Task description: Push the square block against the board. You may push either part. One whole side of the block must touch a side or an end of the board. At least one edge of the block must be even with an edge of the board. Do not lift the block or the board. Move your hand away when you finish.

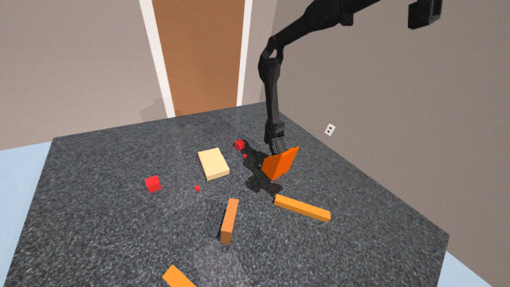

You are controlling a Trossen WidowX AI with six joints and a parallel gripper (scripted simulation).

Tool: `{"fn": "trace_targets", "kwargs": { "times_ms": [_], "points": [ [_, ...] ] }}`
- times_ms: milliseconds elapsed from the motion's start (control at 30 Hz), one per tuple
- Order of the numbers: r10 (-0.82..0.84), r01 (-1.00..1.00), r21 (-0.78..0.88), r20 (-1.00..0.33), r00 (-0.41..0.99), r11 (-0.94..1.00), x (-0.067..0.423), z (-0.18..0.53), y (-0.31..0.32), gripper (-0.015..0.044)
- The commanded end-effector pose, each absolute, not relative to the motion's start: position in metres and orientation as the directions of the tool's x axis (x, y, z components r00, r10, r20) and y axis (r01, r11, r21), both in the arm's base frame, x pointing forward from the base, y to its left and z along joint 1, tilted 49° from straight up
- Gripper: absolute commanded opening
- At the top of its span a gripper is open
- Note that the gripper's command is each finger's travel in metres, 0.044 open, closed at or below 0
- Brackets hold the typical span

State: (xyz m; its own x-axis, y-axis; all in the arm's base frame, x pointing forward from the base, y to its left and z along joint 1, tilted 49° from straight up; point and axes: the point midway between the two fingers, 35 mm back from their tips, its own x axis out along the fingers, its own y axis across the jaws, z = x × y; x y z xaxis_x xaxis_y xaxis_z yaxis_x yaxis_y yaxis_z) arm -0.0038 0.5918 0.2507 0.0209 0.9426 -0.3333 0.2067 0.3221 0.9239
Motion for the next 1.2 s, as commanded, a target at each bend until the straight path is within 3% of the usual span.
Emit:
{"fn": "trace_targets", "kwargs": {
  "times_ms": [0,633,1167],
  "points": [
    [0.893,0.207,0.887,-0.439,0.101,0.413,0.03,0.212,0.588,0.0],
    [0.453,0.355,0.576,-0.809,0.374,0.736,0.175,0.065,0.507,0.0],
    [-0.072,0.548,0.171,-0.916,0.394,0.819,0.255,-0.021,0.38,0.0]
  ]
}}
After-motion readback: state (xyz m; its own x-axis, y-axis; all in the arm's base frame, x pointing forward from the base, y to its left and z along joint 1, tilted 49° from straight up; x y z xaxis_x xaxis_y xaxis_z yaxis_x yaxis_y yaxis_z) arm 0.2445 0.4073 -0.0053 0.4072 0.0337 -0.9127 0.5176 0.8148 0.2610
